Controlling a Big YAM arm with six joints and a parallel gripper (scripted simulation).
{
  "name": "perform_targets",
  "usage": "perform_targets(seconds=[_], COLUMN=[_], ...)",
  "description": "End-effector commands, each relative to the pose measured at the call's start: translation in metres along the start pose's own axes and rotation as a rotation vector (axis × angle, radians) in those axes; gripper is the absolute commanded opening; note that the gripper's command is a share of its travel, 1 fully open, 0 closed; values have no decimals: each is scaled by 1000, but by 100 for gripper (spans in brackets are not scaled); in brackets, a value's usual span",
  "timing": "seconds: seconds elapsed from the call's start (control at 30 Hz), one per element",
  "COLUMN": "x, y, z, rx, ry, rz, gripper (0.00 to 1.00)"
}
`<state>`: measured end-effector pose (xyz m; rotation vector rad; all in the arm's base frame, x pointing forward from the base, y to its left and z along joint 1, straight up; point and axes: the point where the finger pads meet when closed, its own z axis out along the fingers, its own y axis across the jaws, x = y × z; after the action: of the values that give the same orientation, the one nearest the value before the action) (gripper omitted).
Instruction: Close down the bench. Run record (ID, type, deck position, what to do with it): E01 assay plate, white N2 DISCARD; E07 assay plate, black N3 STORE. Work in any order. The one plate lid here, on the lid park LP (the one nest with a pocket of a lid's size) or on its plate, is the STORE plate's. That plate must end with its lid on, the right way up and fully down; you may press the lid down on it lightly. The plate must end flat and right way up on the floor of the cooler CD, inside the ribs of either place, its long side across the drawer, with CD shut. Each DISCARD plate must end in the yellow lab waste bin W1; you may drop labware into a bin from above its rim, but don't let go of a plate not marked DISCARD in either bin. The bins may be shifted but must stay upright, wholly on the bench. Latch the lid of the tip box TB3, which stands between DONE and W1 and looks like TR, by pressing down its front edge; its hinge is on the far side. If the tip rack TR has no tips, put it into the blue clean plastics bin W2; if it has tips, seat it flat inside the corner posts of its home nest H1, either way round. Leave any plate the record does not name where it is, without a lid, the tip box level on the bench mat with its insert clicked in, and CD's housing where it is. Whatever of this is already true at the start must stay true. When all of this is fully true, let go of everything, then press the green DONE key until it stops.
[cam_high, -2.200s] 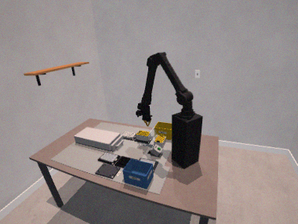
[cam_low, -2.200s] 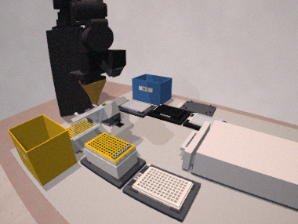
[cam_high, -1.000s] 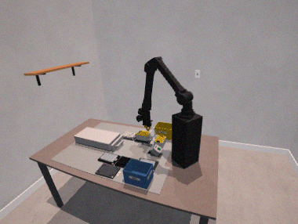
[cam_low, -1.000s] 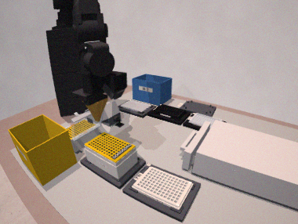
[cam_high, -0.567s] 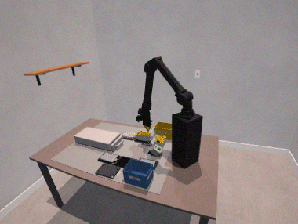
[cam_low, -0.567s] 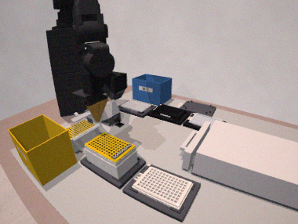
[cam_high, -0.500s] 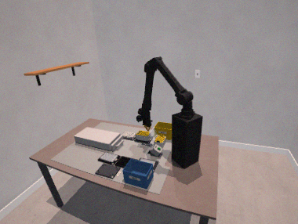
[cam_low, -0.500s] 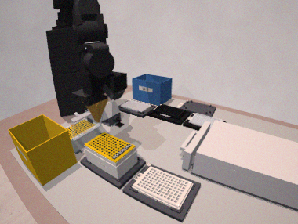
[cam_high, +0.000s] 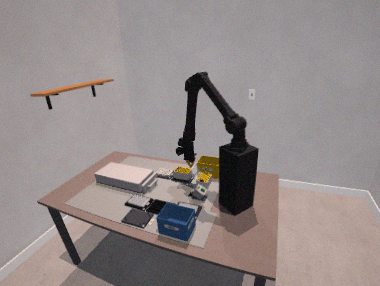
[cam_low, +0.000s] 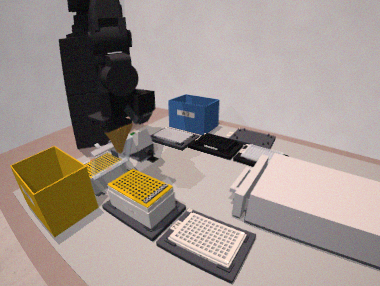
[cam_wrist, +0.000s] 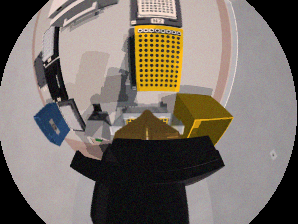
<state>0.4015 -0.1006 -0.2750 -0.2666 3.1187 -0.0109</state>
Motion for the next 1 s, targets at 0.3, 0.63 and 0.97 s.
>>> perform_targets(seconds=[0.3, 0.63, 0.97], x=[12, 19, 34], y=[-7, -9, -3], z=[-8, -13, -9], rx=[8, 13, 5], ry=[-23, -31, -16], rz=[-6, -6, -15], gripper=[0, 0, 0])
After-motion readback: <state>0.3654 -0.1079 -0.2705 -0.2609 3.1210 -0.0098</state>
